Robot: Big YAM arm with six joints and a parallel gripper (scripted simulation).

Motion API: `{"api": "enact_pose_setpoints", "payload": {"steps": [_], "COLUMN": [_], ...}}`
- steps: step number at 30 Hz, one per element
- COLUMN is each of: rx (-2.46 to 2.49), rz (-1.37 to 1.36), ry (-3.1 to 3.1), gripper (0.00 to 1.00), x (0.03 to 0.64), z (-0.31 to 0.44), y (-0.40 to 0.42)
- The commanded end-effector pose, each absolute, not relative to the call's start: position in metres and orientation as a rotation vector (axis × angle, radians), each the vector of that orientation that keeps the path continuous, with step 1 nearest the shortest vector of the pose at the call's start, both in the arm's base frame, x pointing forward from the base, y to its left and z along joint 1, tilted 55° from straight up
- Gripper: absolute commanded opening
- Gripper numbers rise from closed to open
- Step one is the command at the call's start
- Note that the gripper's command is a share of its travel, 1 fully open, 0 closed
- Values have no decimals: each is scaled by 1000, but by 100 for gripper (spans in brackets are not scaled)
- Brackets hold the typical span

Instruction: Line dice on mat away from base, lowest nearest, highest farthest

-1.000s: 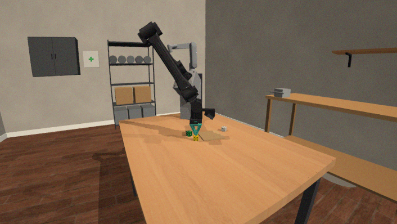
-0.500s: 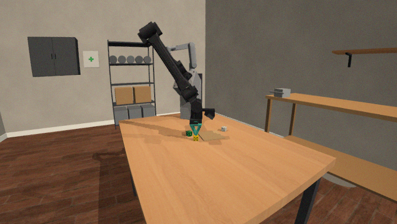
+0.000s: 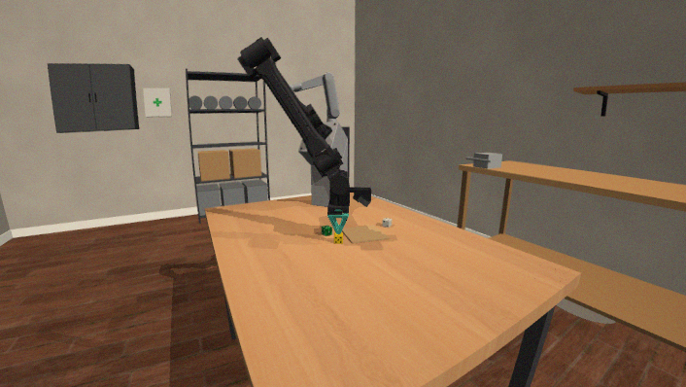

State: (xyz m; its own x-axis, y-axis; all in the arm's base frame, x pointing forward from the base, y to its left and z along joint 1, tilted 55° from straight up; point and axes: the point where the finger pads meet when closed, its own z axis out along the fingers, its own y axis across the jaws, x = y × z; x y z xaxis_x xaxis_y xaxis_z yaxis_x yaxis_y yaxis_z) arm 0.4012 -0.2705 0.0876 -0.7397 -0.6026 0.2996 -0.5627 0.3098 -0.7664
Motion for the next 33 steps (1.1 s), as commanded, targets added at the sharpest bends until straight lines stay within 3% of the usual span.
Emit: {"api": "enact_pose_setpoints", "payload": {"steps": [1,33], "rx": [-1117,-1116], "rz": [-1445,-1446], "ry": [2501,2501], "gripper": [45,45], "x": [403,403], "z": [88,91], "y": [-274,-275]}}
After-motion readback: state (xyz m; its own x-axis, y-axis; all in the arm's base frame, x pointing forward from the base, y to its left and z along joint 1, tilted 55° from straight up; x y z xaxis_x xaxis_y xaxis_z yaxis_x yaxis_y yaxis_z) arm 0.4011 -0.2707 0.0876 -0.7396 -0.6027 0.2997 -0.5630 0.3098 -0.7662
